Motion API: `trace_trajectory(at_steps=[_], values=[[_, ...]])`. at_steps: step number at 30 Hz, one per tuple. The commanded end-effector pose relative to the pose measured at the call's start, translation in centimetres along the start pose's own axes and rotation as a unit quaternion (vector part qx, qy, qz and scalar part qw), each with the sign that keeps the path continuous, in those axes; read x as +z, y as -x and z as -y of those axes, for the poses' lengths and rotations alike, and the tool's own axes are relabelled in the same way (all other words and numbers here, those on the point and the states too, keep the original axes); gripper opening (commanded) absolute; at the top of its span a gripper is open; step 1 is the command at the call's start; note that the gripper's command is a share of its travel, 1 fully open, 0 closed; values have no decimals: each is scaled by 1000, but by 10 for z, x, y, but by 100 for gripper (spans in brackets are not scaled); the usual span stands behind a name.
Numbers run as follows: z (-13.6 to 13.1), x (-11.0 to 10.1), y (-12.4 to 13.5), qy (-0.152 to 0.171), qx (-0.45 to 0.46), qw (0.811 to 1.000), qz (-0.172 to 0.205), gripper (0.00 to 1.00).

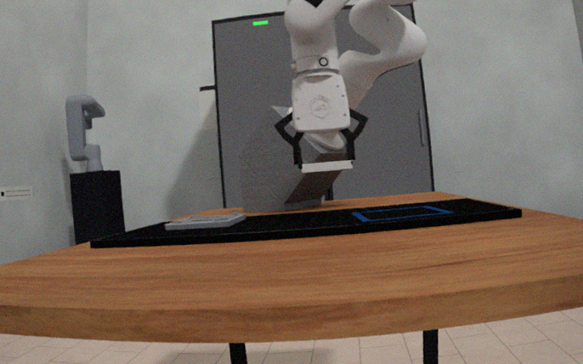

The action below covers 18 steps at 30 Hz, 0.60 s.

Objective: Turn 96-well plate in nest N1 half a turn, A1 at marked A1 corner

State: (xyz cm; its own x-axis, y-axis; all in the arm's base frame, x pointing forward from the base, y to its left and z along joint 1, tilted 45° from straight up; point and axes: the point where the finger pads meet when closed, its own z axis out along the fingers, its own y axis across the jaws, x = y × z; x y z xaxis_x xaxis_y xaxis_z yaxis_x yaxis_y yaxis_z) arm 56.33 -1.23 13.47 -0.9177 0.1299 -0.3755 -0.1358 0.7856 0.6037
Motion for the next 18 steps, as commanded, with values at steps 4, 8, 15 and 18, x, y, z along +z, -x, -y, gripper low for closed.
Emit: trace_trajectory(at_steps=[4, 8, 15, 18], values=[[-20, 0, 6, 0, 0, 1000, 1, 0], [-33, 1, 9, 0, 0, 1000, 1, 0], [-49, 1, 13, 0, 0, 1000, 1, 0], [-59, 1, 15, 0, 0, 1000, 1, 0]])
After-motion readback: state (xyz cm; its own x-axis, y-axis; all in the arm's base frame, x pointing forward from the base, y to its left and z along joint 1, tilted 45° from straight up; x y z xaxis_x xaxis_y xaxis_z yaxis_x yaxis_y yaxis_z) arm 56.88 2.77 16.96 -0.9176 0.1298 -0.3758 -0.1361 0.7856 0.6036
